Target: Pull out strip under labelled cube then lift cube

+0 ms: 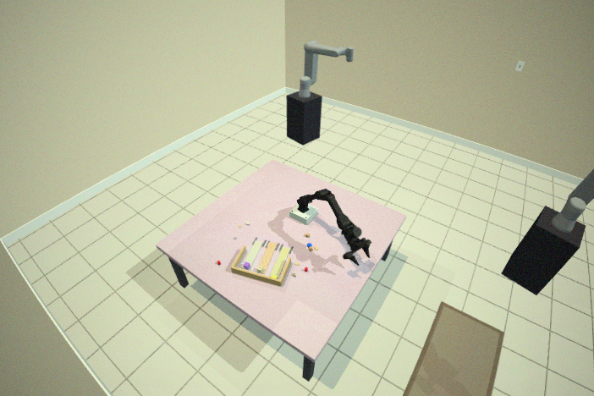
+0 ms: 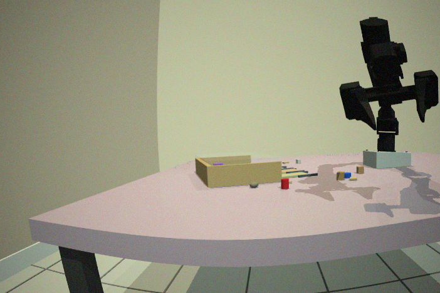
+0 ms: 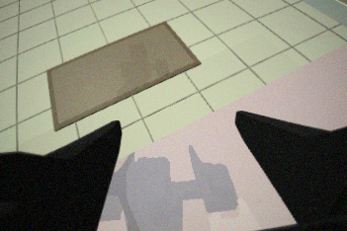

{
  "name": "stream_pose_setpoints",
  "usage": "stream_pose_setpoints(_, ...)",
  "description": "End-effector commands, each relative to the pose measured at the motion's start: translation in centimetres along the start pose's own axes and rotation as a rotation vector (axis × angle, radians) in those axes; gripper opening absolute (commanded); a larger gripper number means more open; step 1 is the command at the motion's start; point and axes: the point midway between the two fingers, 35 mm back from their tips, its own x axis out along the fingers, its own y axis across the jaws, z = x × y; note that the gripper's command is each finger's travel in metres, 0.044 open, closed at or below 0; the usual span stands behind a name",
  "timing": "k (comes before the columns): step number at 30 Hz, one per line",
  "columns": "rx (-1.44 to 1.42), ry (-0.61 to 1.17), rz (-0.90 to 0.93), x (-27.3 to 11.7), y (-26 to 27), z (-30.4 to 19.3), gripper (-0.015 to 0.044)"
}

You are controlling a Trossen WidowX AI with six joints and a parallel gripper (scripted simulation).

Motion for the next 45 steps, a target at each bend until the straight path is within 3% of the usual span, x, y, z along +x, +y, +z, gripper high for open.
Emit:
stream_pose_setpoints(1, 0.002, -0.001, -0.004, -0.2, -0.3, 0.0, 0.0400)
stream_pose_setpoints(8, 0.086, -0.028, -0.163, -7.3, -9.3, 0.8, 0.0400)
stream_pose_setpoints(17, 0.217, -0.060, -0.407, -19.7, -19.7, -2.2, 0.0400)
stream_pose_setpoints(26, 0.359, -0.078, -0.665, -32.4, -25.5, -9.3, 0.0400)
stream_pose_setpoints(35, 0.522, -0.083, -0.947, -43.3, -26.0, -20.1, 0.0400)
stream_pose_setpoints(45, 0.551, -0.082, -0.996, -44.8, -25.7, -22.1, 0.0400)
